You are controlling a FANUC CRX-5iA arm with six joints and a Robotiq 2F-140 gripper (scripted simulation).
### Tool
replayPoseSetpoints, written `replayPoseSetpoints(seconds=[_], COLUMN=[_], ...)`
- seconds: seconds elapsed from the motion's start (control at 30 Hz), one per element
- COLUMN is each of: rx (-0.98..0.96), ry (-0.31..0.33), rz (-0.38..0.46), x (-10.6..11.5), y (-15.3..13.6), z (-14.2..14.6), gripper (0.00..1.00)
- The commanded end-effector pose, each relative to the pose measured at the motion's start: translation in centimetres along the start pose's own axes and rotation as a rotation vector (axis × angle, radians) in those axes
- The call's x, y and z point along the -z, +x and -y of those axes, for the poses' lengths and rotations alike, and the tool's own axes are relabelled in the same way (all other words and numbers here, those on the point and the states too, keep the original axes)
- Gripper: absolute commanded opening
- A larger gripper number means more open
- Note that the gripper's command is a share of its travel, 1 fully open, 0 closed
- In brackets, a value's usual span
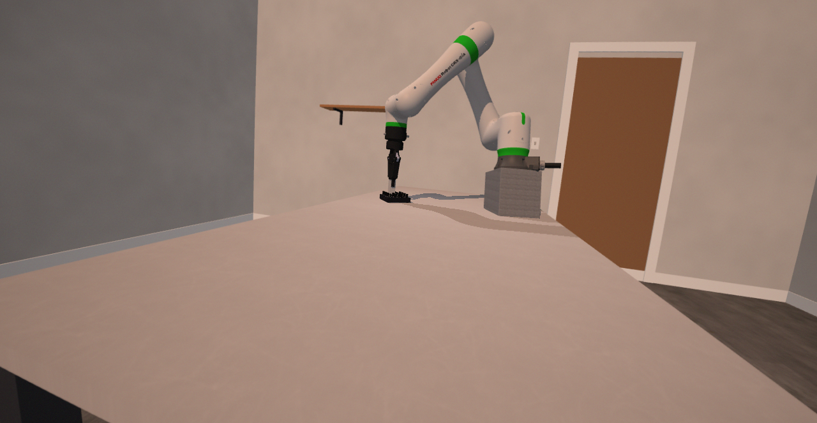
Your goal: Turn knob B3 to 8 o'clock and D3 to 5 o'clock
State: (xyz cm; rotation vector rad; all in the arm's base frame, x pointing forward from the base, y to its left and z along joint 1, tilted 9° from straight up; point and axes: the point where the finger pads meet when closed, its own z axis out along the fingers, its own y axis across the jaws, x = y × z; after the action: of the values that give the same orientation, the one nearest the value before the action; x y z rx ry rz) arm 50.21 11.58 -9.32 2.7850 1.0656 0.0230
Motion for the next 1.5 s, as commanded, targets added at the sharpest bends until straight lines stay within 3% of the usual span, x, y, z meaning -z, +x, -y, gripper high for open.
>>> replayPoseSetpoints(seconds=[0.0, 1.1, 1.13, 1.47], rx=[0.041, 0.107, 0.107, 0.107], ry=[0.002, 0.002, 0.002, 0.002], rz=[0.000, 0.000, 0.000, 0.000], x=[0.01, 0.01, 0.01, 0.01], y=[0.02, 0.02, 0.02, 0.02], z=[0.00, 0.00, 0.00, 0.00], gripper=[0.05, 0.05, 0.12, 0.12])
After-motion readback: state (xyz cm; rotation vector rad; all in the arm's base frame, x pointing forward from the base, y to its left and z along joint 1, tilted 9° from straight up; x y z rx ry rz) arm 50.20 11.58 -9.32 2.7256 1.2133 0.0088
